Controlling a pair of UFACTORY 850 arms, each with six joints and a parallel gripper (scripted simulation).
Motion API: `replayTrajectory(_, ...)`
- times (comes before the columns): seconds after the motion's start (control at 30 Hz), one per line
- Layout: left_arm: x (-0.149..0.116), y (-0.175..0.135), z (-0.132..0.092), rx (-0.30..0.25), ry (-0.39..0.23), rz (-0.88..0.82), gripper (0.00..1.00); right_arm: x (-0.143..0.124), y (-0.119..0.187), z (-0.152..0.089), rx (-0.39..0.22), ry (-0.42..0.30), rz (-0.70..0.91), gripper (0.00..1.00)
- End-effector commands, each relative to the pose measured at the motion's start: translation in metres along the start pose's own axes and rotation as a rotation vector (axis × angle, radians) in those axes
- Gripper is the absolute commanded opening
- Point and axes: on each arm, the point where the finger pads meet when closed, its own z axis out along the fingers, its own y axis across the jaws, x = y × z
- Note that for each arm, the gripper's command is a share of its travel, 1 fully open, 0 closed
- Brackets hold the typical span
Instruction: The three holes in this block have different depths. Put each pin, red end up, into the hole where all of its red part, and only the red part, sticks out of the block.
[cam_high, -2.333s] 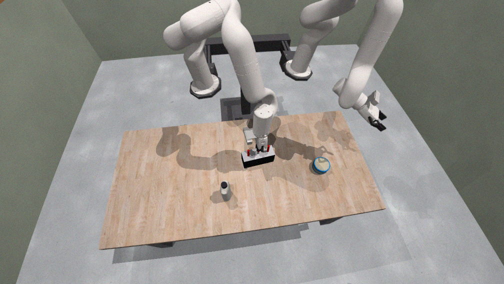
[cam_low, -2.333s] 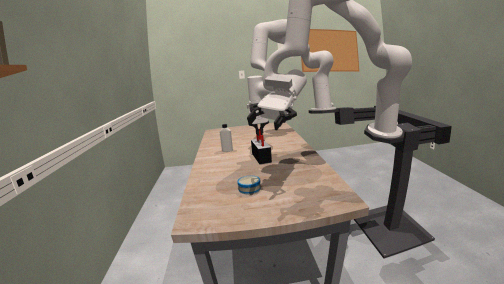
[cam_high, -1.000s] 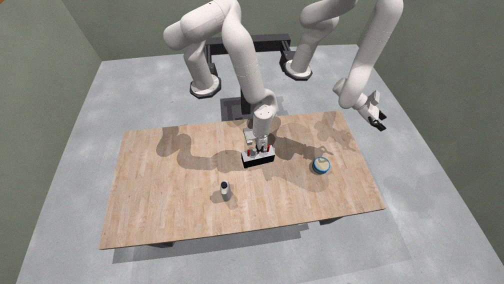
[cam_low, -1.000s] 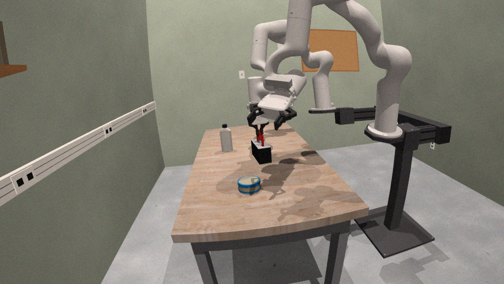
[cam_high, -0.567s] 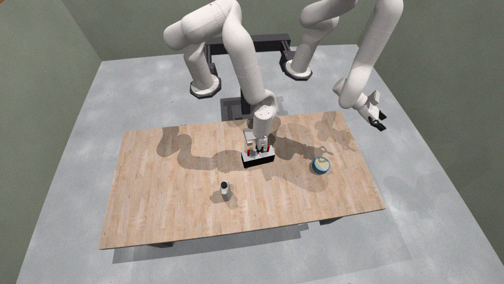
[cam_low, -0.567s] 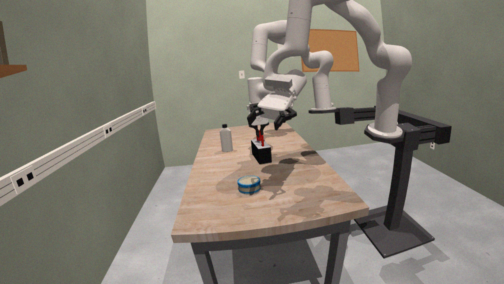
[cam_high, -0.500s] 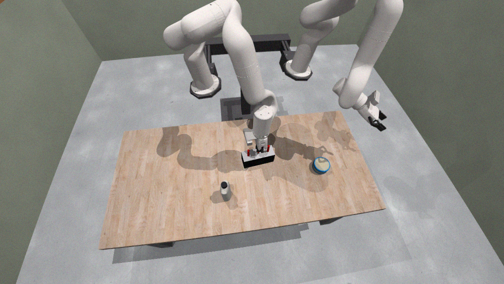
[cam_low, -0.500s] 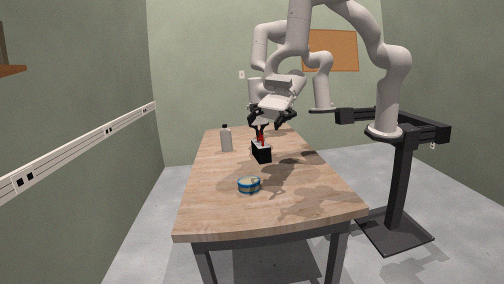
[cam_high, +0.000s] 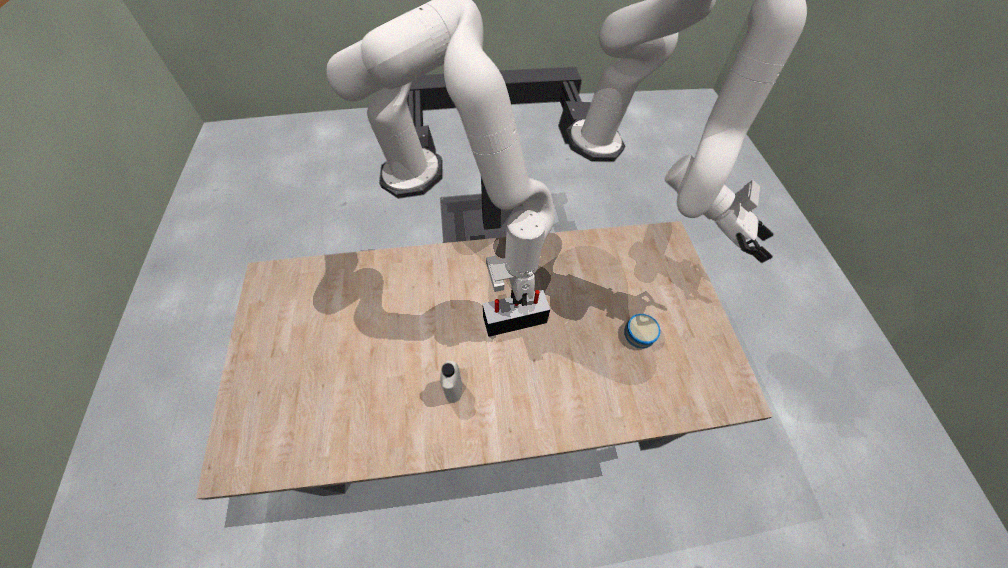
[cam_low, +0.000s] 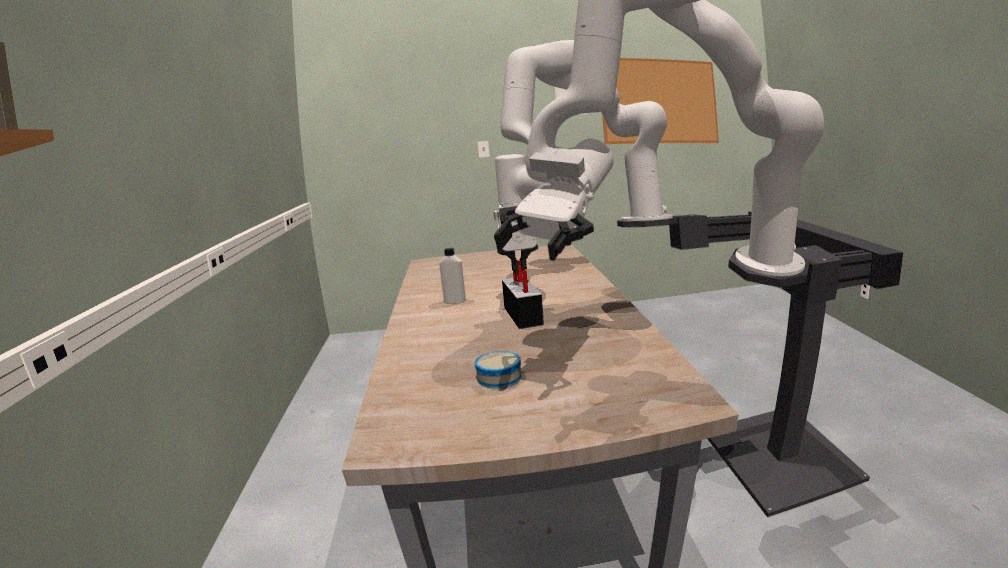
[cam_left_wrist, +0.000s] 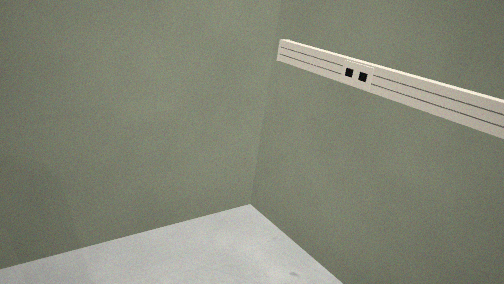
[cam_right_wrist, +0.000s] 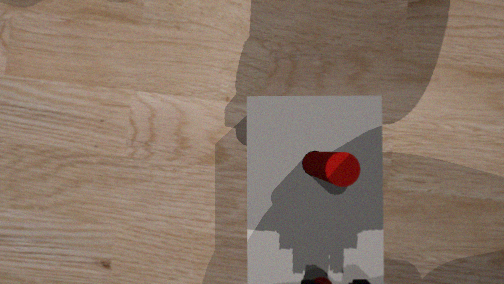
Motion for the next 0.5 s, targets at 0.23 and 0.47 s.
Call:
replayTrajectory(0.23,0.0011,0.0005,0.0001,-0.001,0.002,-0.001,1.0,0.0,-0.0007,-0.0008,0.001,0.0,0.0,0.0)
replayTrajectory(0.47,0.0011,0.0005,0.0001,-0.001,0.002,-0.001,1.0,-0.0015,-0.0012,0.0032,0.001,0.001,0.0,0.0)
